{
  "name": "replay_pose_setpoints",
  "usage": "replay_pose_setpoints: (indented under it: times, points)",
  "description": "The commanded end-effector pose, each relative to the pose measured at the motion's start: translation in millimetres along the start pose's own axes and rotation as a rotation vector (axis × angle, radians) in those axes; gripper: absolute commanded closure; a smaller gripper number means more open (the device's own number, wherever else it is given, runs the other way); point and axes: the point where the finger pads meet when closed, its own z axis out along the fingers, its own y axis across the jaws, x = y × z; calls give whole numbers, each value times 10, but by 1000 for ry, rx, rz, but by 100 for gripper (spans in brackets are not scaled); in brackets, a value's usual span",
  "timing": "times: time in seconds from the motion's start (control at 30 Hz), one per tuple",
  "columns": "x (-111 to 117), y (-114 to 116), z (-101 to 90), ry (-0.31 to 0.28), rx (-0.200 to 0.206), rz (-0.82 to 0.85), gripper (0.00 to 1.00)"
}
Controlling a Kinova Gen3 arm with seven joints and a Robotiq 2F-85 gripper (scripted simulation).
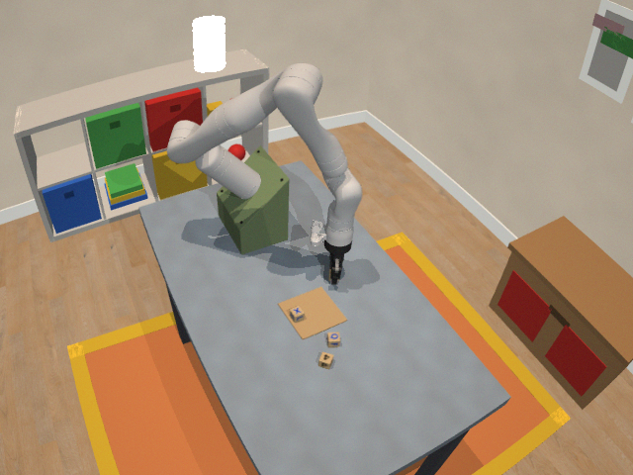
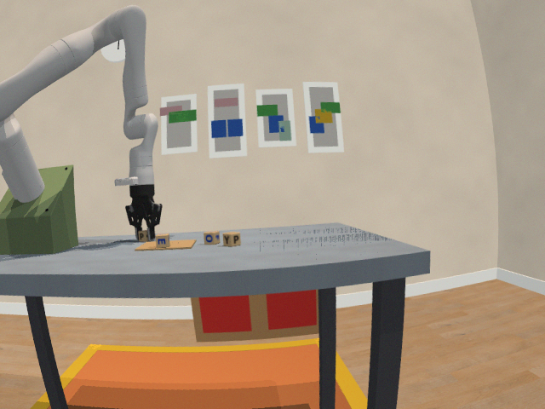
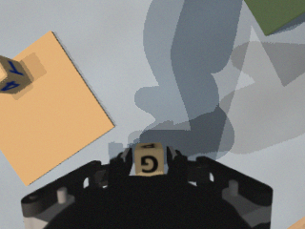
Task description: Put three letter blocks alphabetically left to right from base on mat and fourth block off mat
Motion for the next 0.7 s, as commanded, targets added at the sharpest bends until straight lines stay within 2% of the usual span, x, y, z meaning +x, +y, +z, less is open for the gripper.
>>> replay_pose_setpoints:
  times: [0.0, 0.03, 0.07, 0.67]
  points:
    - [-7, -2, -7, -2, 0, 0, 54]
    - [-7, -2, -7, -2, 0, 0, 54]
    - [-7, -2, -7, -2, 0, 0, 74]
    - [-7, -2, -7, -2, 0, 0, 74]
